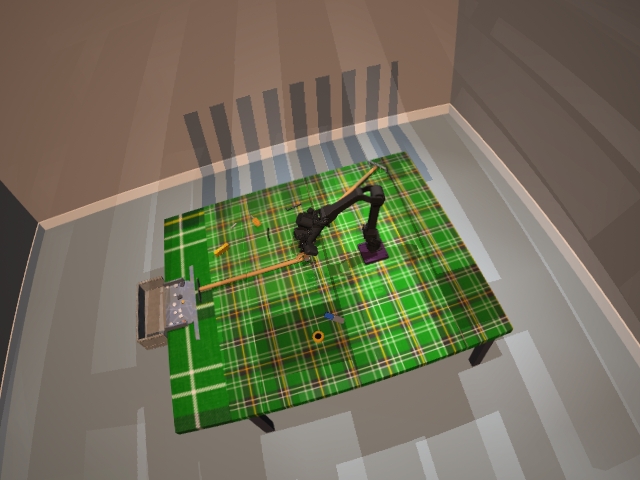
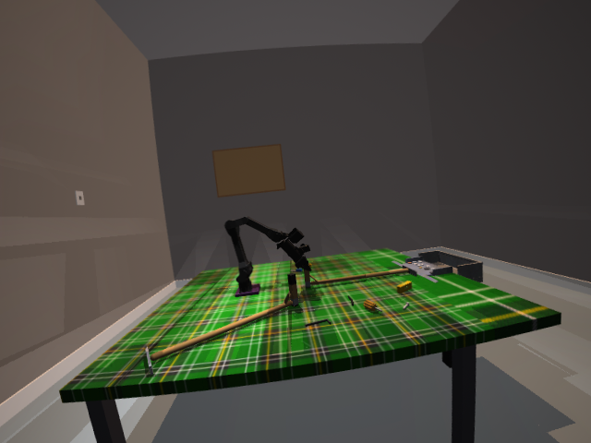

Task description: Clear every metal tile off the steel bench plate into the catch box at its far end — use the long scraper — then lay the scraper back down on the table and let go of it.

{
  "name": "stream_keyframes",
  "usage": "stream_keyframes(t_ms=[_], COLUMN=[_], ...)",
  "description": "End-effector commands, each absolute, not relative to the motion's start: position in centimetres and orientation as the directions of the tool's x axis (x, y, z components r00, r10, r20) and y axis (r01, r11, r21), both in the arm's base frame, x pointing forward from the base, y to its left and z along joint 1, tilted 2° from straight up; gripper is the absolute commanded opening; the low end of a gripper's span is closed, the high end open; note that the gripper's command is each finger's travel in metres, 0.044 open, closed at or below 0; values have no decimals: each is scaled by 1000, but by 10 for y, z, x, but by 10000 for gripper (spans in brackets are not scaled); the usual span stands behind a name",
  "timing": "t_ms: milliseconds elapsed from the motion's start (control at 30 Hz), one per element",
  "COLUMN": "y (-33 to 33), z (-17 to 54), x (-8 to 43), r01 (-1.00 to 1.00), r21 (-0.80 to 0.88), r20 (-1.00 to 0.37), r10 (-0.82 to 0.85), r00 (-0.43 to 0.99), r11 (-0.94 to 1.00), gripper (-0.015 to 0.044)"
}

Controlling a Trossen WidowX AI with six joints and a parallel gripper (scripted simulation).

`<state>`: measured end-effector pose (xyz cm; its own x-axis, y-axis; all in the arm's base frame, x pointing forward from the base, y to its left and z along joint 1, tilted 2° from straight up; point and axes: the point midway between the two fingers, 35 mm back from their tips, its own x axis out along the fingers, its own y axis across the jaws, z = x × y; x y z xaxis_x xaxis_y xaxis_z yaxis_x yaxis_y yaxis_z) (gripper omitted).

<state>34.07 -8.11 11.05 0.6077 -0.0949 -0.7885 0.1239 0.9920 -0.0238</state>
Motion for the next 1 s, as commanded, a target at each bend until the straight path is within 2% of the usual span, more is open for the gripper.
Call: stream_keyframes(t_ms=[0,967], y=[-84,-81], z=[115,110], x=[352,392], r01=[133,140], r21=[-25,-24], r20=[-778,-775], r10=[-103,-107], r00=[619,623], r11=[991,990], gripper=[0,0])
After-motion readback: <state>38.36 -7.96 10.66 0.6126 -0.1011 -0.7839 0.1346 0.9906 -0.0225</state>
